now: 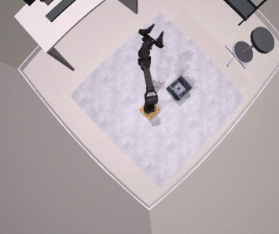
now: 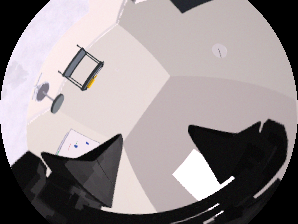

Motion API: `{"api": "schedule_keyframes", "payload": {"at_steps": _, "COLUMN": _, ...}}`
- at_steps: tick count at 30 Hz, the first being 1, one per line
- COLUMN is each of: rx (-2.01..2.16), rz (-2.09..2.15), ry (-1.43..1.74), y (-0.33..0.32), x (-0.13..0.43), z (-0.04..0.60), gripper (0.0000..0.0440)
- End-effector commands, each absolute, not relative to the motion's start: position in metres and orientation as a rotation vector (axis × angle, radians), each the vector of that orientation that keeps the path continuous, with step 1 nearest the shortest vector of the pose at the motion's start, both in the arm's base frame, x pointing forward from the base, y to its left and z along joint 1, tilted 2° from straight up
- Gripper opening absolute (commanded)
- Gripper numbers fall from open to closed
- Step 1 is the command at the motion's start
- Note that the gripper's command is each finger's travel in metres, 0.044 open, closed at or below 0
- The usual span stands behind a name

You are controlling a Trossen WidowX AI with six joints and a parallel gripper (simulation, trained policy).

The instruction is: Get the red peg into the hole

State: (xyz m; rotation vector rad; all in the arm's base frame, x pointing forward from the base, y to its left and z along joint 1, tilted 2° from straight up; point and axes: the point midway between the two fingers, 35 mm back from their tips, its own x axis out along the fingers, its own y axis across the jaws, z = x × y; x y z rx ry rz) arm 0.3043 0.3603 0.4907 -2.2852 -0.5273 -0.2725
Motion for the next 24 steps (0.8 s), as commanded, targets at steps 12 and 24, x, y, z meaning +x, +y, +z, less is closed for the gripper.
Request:
{"api": "schedule_keyframes", "payload": {"at_steps": 12, "rx": -1.933, "rz": -0.066, "ry": -0.4, "y": 0.325, "x": 0.352, "z": 0.456, "gripper": 0.044}}
{"api": "schedule_keyframes", "payload": {"at_steps": 24, "rx": -1.551, "rz": 0.083, "ry": -0.243, "y": 0.283, "x": 0.387, "z": 0.421, "gripper": 0.044}}
